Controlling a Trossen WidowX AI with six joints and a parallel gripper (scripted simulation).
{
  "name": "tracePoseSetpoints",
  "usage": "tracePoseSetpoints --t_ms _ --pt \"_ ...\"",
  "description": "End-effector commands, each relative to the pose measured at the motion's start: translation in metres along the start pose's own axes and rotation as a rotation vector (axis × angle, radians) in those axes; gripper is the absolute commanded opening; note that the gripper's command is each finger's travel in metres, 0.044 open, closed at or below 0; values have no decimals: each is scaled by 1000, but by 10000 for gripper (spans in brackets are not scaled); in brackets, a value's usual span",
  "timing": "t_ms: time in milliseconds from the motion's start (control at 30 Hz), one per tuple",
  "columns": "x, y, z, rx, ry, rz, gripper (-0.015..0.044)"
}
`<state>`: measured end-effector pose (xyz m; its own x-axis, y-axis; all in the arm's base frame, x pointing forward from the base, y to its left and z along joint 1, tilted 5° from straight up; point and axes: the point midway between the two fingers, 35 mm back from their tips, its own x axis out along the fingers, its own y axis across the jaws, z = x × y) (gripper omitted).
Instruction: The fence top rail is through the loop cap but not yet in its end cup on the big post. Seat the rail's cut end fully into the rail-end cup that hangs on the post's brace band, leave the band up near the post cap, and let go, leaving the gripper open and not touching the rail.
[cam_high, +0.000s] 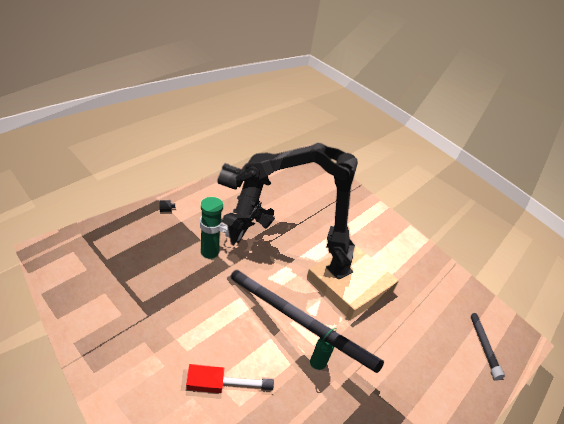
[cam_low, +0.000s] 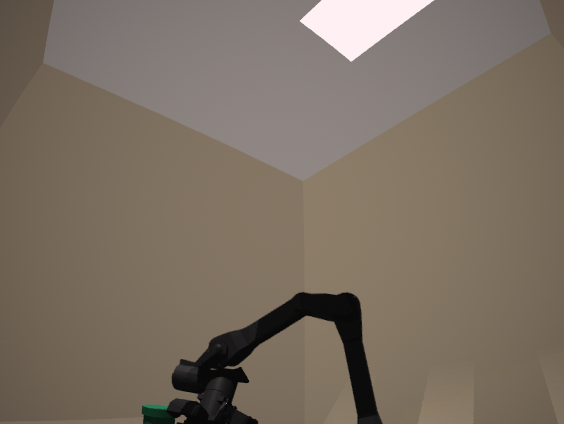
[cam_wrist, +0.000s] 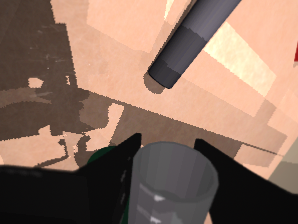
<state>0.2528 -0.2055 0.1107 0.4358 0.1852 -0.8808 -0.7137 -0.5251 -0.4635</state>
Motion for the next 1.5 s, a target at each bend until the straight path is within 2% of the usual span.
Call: tracePoseSetpoints --t_ms 0,1467 --pt "1 0 -1 18 10 4 0" --pt "18 -30 -8 352 202 1 0"
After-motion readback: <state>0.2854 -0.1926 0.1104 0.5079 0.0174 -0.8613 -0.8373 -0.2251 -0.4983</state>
